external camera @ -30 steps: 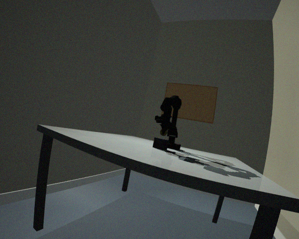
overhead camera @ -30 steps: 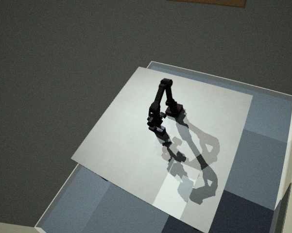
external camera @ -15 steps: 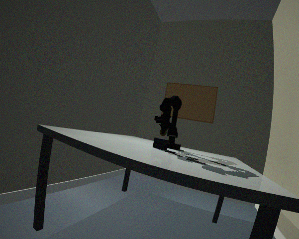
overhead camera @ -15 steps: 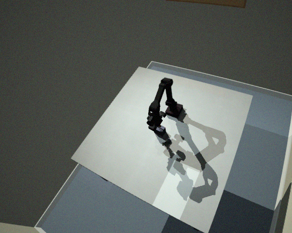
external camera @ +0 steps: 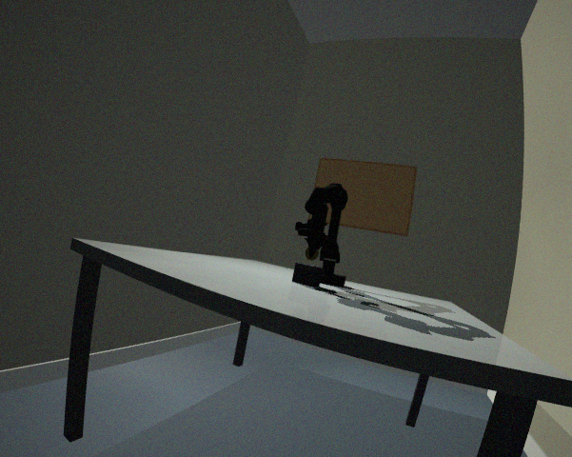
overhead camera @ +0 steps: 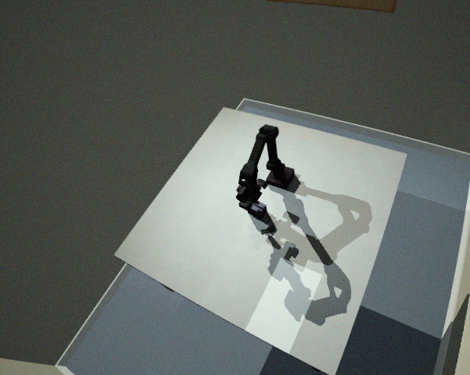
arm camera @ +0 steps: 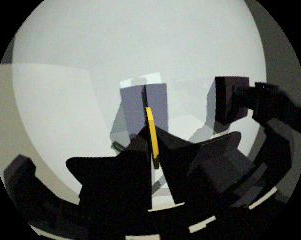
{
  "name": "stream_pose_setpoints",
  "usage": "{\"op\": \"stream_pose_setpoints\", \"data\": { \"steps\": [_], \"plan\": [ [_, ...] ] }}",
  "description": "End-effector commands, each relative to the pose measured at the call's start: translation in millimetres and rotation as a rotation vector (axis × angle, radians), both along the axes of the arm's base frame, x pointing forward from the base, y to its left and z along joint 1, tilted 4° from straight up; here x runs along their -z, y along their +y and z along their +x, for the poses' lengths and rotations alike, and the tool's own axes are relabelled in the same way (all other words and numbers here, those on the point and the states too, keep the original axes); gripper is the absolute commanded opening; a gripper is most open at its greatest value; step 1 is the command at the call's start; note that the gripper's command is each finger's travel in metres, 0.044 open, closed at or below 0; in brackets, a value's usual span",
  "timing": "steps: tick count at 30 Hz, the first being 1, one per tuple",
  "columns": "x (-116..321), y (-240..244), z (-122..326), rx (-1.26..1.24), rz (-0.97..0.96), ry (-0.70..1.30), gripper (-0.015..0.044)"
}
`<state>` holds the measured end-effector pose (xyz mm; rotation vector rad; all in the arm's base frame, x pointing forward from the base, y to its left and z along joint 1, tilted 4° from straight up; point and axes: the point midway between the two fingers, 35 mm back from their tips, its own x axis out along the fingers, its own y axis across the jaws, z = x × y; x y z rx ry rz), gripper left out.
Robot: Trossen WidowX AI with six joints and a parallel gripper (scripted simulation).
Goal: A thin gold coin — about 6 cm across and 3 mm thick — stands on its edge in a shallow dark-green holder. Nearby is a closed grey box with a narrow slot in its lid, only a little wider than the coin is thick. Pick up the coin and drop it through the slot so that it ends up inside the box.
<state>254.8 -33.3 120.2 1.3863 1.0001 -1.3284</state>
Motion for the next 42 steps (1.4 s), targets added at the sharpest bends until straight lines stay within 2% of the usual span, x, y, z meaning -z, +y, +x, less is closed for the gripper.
{"op": "stream_pose_setpoints", "data": {
  "steps": [1, 42],
  "plan": [
    [-0.6, 0.0, 0.7, 0.001, 0.000, -0.002, 0.0000],
    [17.0, -0.5, 0.5, -0.004, -0.001, -0.001, 0.0000]
  ]
}}
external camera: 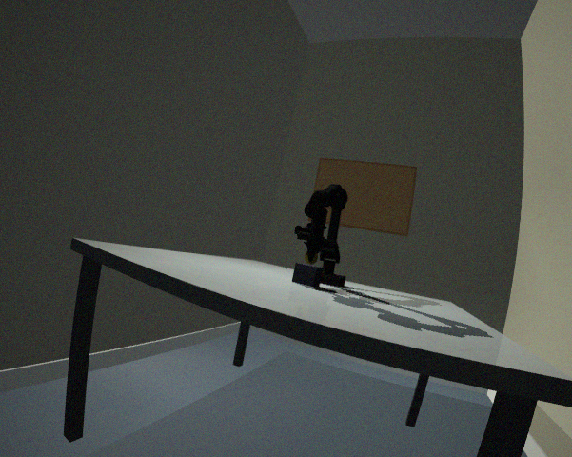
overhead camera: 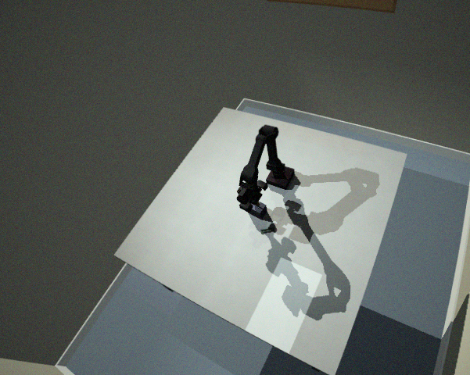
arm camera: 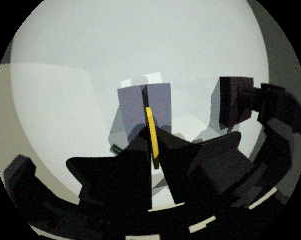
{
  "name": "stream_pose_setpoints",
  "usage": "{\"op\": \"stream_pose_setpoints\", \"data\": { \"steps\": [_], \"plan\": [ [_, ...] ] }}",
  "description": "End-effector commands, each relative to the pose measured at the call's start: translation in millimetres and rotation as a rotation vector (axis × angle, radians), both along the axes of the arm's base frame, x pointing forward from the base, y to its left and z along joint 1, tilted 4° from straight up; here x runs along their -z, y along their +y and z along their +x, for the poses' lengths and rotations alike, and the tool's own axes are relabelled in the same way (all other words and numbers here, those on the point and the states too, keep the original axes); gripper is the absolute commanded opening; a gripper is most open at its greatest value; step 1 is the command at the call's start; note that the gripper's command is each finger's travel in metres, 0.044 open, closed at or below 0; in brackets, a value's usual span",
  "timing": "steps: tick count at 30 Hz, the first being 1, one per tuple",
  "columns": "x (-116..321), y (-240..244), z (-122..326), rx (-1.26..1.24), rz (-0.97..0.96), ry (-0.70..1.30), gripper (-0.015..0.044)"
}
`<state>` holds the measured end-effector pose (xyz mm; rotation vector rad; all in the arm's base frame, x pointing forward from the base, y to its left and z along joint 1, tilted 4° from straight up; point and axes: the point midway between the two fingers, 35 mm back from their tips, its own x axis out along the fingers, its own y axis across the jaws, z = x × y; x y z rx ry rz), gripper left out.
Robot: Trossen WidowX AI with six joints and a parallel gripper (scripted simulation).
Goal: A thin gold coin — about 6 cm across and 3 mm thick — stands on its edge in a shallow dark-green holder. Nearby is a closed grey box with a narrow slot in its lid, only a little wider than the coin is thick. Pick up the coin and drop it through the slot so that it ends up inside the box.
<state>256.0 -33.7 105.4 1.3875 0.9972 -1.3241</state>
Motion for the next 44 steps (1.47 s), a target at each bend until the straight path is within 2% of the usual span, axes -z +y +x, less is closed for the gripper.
{"op": "stream_pose_setpoints", "data": {
  "steps": [1, 5, 11, 20, 28, 31, 44],
  "plan": [
    [2.7, -0.1, -0.6, -0.003, 0.000, 0.003, 0.0000],
    [4.4, -0.1, -0.5, -0.003, 0.000, 0.003, 0.0000],
    [2.2, -0.1, 0.1, 0.000, 0.000, 0.000, 0.0158],
    [2.2, -0.1, 0.1, 0.000, 0.000, 0.000, 0.0161],
    [-18.0, 0.8, -1.5, 0.000, 0.000, 0.000, 0.0371],
    [-49.5, 2.6, -6.7, -0.003, 0.001, 0.002, 0.0440],
    [-58.8, 3.2, -9.2, -0.001, 0.001, 0.005, 0.0440]
  ]
}}
